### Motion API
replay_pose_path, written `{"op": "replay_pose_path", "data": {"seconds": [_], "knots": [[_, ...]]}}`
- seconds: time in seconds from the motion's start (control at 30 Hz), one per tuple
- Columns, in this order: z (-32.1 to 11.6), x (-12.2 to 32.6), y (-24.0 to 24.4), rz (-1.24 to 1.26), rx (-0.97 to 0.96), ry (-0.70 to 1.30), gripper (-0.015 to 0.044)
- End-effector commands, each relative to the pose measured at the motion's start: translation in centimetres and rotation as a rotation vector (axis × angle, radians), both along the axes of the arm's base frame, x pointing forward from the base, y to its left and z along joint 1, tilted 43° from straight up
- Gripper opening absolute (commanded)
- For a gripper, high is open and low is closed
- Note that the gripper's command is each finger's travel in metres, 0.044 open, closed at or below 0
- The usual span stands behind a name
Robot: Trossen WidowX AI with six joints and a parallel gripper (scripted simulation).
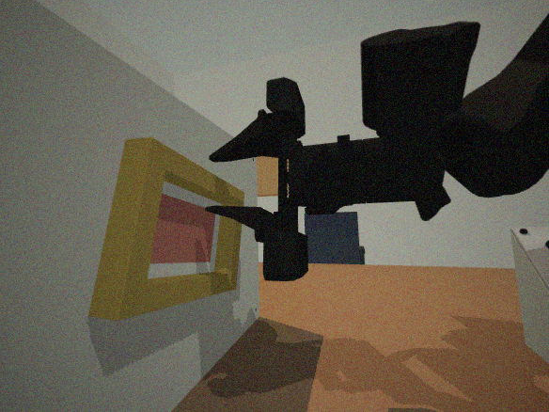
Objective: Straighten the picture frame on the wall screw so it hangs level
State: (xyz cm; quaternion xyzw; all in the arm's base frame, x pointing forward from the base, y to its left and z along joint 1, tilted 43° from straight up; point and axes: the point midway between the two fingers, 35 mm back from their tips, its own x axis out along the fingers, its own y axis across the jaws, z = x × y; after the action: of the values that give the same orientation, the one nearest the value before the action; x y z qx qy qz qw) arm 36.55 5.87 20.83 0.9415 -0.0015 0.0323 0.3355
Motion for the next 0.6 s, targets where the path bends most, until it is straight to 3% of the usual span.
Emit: {"op": "replay_pose_path", "data": {"seconds": [0.0,0.57], "knots": [[0.31,0.88,0.05,0.002,0.007,-0.008,0.026],[0.3,1.29,0.04,0.002,0.007,-0.008,0.026]]}}
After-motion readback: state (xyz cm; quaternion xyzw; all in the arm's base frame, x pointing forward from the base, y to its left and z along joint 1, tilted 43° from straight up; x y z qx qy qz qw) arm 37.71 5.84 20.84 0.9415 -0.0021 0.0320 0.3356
